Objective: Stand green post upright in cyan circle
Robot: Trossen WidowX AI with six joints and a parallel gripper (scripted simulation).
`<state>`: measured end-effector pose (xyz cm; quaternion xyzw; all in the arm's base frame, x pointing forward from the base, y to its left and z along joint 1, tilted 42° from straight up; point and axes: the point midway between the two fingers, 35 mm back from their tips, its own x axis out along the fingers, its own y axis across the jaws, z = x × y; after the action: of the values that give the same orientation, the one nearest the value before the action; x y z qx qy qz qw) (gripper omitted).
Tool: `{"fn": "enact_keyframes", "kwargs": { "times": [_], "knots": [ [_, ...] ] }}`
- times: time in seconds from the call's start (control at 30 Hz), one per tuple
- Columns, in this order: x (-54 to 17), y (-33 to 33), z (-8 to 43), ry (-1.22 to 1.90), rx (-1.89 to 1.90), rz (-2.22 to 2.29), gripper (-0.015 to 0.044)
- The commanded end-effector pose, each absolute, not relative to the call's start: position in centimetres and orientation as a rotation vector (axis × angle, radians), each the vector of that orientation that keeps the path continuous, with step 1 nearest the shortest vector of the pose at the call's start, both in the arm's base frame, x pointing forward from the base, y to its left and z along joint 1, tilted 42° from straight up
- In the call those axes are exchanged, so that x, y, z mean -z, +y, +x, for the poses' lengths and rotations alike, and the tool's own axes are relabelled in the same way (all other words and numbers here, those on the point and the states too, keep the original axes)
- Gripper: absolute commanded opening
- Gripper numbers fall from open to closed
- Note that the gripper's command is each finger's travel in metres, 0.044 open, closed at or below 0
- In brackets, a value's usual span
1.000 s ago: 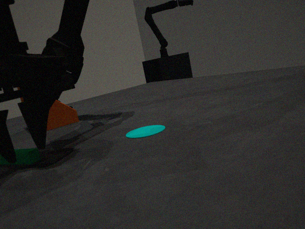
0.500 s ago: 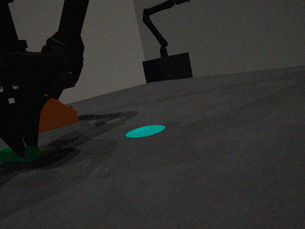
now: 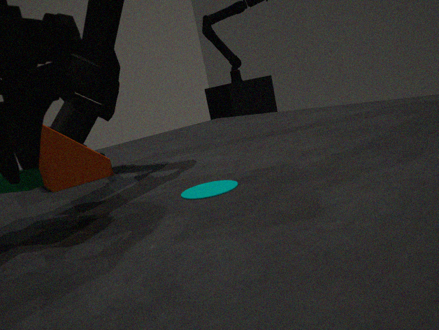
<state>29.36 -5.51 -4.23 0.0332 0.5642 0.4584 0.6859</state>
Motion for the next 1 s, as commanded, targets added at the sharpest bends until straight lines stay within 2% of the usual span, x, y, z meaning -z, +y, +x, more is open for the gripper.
{"fn": "enact_keyframes", "kwargs": {
  "times": [0.0,0.6,0.97],
  "knots": [
    [3.1,-6.7,29.6,1.257,-1.019,0.058,0.0023],
    [-1.3,-10.1,29.3,1.258,-1.021,0.06,0.0023],
    [-2.9,-8.9,30.3,1.32,-0.941,0.151,0.0023]
  ]
}}
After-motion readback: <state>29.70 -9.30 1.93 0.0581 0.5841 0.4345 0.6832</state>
